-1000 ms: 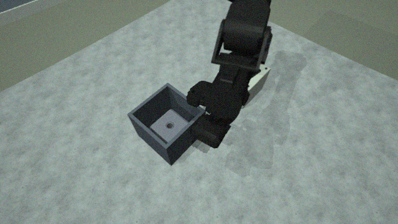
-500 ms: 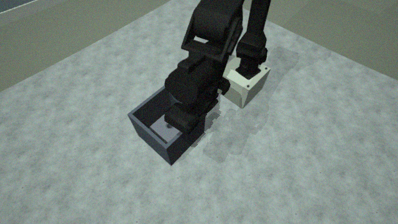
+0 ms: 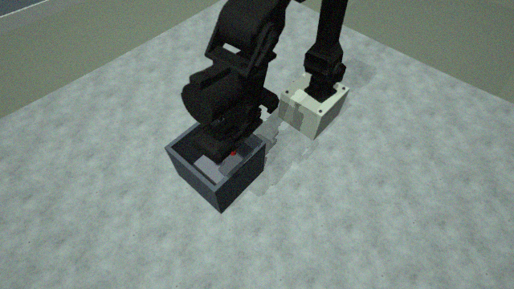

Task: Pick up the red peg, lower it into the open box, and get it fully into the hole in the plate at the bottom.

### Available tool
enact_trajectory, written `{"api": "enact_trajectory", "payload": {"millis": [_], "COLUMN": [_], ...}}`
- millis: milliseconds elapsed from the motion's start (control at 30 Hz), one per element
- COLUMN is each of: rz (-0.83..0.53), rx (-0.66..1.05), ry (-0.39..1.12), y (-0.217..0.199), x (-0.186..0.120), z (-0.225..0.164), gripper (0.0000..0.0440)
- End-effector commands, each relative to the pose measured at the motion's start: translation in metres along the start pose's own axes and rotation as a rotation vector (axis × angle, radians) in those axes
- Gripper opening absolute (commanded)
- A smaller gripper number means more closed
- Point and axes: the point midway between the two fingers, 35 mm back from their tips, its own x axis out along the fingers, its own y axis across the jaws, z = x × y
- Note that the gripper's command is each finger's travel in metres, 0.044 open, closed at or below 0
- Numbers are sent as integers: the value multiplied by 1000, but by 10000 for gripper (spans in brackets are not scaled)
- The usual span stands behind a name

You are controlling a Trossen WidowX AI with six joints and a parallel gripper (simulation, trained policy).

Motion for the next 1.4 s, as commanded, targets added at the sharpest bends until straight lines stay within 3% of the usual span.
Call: {"api": "enact_trajectory", "payload": {"millis": [0, 1367], "rz": [-17, -116], "rx": [-1, 8], "ry": [5, 87], "y": [-1, -12], "x": [4, 94], "z": [5, 50], "gripper": [0, 0]}}
